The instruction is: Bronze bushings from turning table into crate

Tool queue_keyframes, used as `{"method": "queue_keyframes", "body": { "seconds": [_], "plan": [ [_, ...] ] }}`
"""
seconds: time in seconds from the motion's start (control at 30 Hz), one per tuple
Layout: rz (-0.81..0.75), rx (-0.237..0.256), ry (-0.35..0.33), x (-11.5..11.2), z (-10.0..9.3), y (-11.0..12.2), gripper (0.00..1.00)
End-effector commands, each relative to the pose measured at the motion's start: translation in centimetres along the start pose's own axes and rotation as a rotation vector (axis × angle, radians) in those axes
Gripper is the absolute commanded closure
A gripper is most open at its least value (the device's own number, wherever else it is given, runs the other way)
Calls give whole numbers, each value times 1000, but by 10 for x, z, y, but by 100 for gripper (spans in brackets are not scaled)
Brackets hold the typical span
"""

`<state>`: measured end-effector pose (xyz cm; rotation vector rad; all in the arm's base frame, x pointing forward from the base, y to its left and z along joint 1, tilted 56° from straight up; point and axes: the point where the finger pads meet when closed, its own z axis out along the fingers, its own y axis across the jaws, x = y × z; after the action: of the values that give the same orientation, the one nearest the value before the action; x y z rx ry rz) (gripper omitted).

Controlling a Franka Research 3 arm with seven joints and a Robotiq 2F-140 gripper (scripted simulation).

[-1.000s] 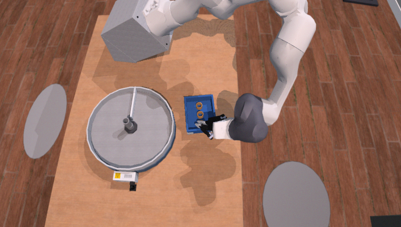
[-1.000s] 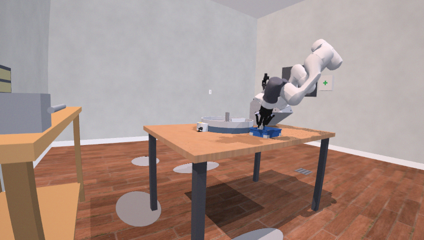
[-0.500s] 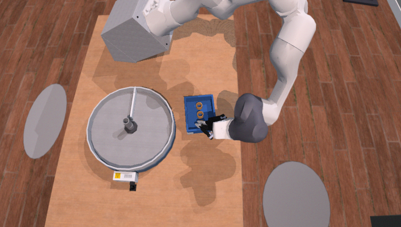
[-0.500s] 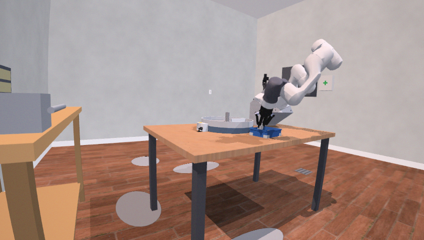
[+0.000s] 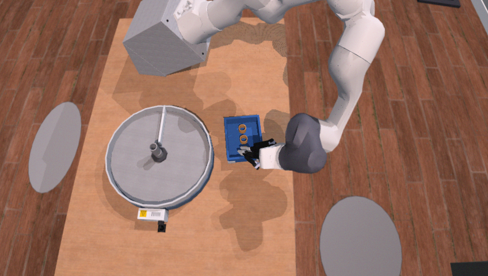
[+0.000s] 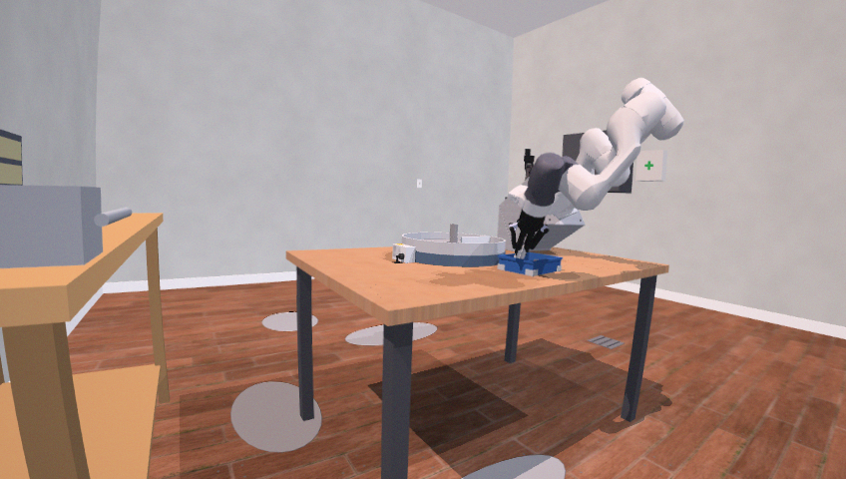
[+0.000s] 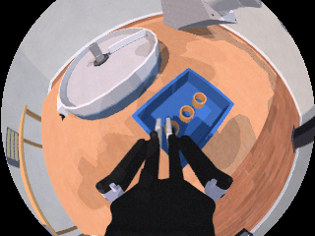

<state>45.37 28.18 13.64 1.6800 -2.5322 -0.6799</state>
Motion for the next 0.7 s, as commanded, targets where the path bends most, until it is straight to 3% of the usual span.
{"method": "queue_keyframes", "body": {
  "seconds": [0.0, 0.27, 0.67],
  "plan": [
    [5, -1, -3, 4, -5, 0, 93],
    [5, -1, -3, 15, -18, 0, 93],
    [5, -1, -3, 50, -60, 0, 93]
  ]
}}
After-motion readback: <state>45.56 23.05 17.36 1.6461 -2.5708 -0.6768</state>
